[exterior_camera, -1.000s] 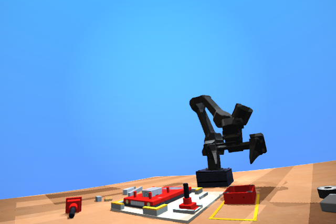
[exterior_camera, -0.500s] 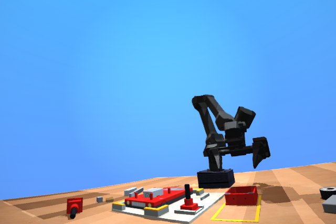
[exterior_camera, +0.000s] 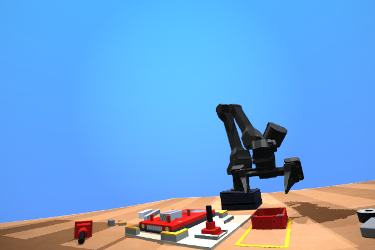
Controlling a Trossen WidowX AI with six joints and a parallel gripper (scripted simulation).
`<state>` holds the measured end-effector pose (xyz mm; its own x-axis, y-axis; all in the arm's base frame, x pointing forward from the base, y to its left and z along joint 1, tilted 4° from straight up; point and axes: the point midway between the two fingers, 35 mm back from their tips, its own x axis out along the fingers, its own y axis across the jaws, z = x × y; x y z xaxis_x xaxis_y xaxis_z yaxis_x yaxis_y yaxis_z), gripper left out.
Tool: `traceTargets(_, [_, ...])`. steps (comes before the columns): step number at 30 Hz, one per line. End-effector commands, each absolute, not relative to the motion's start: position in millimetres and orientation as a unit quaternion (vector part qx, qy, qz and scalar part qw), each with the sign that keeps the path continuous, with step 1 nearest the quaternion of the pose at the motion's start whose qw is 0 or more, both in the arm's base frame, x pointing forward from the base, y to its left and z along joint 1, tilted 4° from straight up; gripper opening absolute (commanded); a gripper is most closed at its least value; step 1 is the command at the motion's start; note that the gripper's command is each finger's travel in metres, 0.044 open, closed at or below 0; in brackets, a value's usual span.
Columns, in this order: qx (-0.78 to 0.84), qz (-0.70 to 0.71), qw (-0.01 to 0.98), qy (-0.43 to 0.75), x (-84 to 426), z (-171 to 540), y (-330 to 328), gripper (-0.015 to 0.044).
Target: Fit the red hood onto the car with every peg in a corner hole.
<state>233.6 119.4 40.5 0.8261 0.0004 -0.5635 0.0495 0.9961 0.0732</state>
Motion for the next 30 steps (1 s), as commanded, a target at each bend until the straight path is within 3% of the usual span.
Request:
traceTargets(1, [0.044, -0.014, 0.955, 0.293, 233.7, 37.3, 119.5, 0.0440])
traceTargets(30, [0.046, -0.013, 0.955, 0.291, 232.5, 12.8, 121.3, 0.0440])
